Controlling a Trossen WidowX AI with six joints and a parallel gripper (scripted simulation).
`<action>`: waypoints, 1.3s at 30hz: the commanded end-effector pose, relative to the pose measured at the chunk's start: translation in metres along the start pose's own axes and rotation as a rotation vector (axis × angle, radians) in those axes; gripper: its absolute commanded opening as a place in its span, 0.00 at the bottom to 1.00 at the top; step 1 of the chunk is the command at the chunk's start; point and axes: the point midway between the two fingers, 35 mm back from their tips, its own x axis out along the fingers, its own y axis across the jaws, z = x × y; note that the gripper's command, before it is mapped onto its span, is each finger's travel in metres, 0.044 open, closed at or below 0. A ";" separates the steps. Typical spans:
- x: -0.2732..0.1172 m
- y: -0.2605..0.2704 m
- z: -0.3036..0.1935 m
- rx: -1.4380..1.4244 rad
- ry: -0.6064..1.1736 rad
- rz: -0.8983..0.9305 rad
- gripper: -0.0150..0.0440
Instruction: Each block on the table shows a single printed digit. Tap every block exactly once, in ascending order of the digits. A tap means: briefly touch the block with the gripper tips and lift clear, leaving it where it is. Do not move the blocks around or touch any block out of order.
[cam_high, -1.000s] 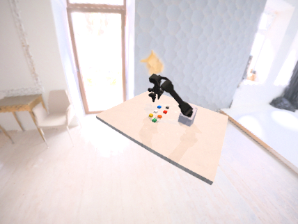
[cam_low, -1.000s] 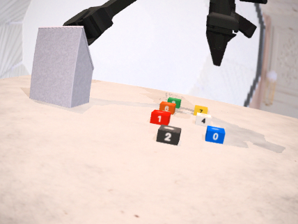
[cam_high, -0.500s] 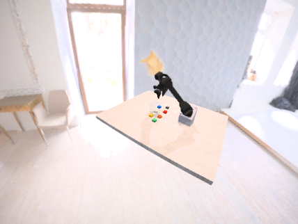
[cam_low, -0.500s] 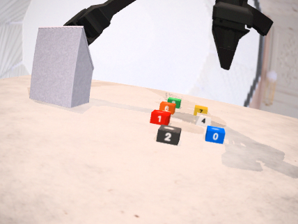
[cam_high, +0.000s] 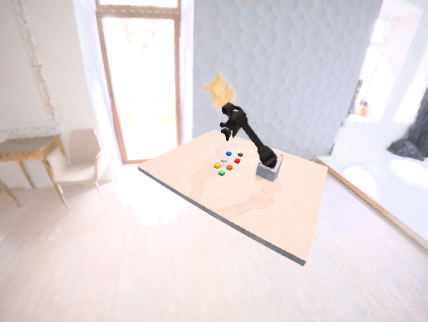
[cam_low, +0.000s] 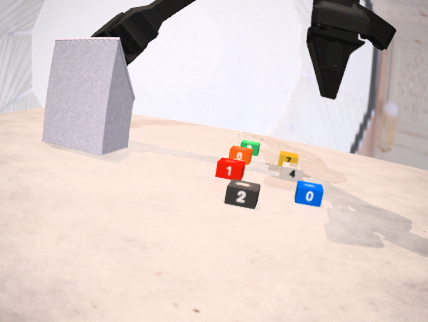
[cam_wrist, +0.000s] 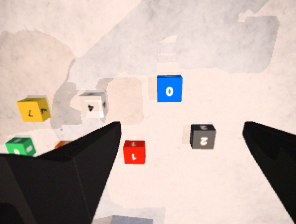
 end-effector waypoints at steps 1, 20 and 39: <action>0.000 -0.001 -0.001 -0.002 0.005 -0.004 0.93; 0.081 -0.001 -0.001 -0.003 0.004 -0.001 0.29; 0.096 -0.001 -0.001 -0.003 0.004 -0.001 0.29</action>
